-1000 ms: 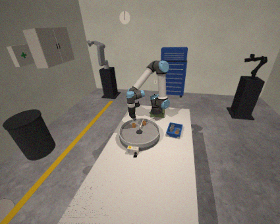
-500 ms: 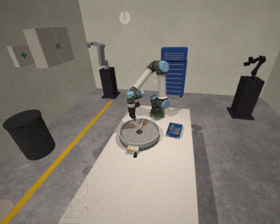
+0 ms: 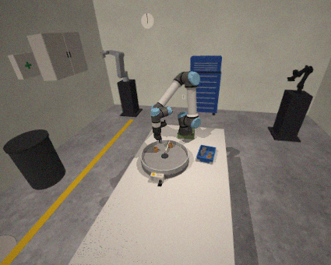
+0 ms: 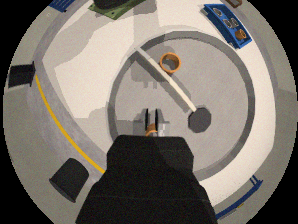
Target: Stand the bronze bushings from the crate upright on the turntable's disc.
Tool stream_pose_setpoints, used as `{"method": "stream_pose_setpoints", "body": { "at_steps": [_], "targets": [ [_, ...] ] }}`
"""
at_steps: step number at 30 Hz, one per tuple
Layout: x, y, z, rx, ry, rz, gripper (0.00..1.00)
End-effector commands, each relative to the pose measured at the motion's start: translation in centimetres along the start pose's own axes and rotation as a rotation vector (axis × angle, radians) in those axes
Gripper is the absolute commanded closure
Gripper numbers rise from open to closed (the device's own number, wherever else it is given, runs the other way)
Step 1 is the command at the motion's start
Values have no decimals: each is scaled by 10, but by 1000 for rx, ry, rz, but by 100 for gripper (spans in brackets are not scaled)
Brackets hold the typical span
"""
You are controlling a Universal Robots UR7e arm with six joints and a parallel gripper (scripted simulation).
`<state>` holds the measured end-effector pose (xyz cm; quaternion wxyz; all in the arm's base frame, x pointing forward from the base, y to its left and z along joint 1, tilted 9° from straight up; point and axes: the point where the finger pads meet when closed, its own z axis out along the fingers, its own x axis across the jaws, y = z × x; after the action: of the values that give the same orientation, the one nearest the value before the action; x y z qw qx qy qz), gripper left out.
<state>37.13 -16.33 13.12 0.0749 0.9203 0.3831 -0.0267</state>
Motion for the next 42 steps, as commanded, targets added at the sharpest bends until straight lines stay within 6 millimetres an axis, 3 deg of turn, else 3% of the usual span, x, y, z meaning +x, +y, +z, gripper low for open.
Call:
{"method": "stream_pose_setpoints", "body": {
  "at_steps": [1, 8, 16, 18, 33, 35, 42],
  "targets": [
    [8, -6, 0, -1, 0, 0, 64],
    [43, -36, 0, -1, 0, 0, 64],
    [101, -87, 0, -2, 0, 0, 64],
    [101, -87, 0, -2, 0, 0, 64],
    [220, -187, 0, -1, 0, 0, 64],
    [220, -187, 0, -1, 0, 0, 64],
    [278, -237, 0, -2, 0, 0, 64]
  ]
}}
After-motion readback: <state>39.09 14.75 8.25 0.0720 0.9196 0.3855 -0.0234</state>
